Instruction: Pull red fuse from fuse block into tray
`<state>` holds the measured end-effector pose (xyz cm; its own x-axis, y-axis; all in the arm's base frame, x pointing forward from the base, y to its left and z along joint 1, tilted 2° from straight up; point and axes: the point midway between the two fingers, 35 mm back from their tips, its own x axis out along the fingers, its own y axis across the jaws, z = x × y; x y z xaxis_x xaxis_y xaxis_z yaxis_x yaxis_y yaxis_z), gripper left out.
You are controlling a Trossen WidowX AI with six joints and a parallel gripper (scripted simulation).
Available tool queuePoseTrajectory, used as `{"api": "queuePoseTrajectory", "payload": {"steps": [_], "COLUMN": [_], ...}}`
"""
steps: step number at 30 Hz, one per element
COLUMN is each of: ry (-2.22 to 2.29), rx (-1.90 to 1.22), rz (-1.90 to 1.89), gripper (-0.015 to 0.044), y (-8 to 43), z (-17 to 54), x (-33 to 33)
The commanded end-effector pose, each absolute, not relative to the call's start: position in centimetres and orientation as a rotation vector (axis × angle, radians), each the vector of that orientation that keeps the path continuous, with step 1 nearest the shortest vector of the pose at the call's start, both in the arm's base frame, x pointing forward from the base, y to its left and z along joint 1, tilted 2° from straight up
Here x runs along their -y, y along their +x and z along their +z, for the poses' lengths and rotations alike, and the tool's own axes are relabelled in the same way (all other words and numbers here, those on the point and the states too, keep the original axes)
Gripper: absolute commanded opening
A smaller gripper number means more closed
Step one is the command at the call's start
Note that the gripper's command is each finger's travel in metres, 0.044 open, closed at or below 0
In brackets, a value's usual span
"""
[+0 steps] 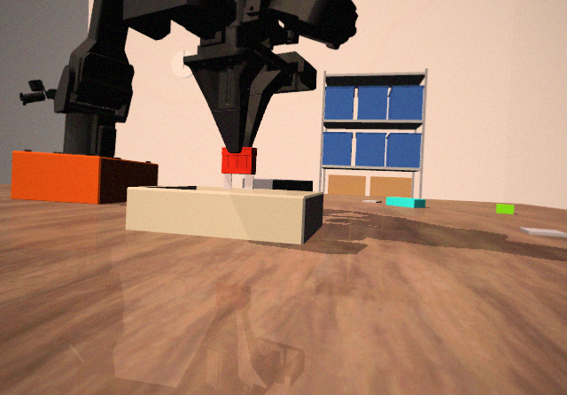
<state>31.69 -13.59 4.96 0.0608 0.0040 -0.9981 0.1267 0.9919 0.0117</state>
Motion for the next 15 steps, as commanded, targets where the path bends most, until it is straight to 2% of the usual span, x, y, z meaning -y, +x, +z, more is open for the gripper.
{"api": "queuePoseTrajectory", "payload": {"steps": [1,3,15], "ry": [0.108,0.108,0.106], "rx": [-1.513,-1.513,-1.510], "rz": [-0.087,-0.087,-0.092], "gripper": [0.0000,0.0000,0.0315], "y": [31.64,31.64,31.66], "z": [4.38,4.38,4.69], "x": [13.49,13.49,13.57]}}
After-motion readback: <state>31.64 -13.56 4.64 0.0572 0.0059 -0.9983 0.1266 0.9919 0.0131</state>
